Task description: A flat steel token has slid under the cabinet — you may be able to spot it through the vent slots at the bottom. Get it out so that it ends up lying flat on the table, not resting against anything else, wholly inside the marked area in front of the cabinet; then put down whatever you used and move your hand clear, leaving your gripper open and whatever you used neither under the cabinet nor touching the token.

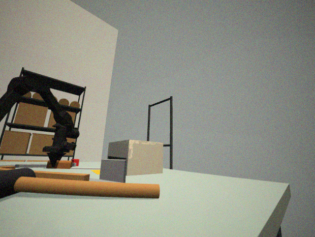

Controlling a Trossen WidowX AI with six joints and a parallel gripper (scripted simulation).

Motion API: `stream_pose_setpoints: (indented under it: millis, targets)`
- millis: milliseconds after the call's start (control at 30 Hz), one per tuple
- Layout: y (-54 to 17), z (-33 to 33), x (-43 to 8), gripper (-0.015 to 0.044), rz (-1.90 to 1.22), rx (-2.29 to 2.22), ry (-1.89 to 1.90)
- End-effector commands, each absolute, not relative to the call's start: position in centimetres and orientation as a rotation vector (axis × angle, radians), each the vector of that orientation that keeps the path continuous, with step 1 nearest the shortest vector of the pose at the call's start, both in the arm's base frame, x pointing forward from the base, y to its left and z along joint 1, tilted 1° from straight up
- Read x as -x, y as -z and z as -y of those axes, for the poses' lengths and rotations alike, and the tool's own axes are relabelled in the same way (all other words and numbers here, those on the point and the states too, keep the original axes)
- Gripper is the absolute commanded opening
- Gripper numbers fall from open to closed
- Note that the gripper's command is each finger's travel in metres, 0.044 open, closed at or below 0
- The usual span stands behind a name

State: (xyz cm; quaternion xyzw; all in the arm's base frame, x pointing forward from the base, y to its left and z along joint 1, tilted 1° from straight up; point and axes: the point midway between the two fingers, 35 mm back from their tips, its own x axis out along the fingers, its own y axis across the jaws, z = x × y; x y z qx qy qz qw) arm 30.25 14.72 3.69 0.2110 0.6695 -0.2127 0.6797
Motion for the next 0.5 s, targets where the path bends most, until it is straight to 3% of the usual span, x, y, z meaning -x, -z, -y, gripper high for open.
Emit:
stream_pose_setpoints:
  millis: [0,467]
  targets:
    - [-3.7,-14.2,-31.1,0.0,-1.501,-0.471,0.471]
    - [-3.8,-12.8,-33.2,0.0,-1.499,-0.468,0.469]
